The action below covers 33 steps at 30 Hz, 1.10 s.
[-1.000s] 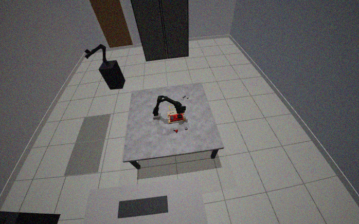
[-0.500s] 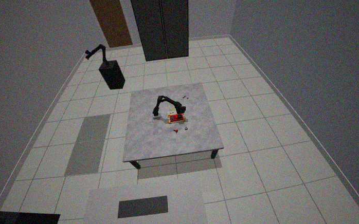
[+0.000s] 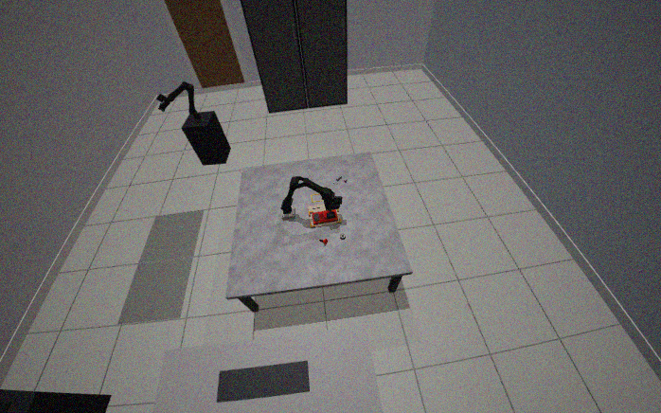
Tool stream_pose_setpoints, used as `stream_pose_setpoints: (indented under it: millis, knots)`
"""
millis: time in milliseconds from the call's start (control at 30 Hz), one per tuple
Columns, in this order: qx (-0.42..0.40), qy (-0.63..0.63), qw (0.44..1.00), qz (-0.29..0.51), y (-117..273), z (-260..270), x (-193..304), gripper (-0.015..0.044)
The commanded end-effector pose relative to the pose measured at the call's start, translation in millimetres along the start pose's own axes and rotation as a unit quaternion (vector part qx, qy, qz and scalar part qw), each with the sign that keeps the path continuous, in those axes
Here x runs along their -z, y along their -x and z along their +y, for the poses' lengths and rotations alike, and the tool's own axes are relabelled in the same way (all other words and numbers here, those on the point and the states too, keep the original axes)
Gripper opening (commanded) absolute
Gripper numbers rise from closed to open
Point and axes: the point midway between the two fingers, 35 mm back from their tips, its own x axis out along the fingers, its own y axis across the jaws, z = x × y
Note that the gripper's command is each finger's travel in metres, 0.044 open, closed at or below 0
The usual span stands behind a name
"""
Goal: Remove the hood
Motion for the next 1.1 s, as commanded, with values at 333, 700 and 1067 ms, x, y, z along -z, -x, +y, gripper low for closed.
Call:
stream_pose_setpoints:
  millis: [333,700,1067]
  knots:
    - [0.001,0.000,1.000,0.000,5.2,-0.3,-0.3,0.0032]
    - [0.001,0.000,1.000,0.000,12.4,-0.4,-0.5,0.0000]
    - [0.000,0.000,1.000,0.000,19.7,-0.3,-0.6,0.0000]
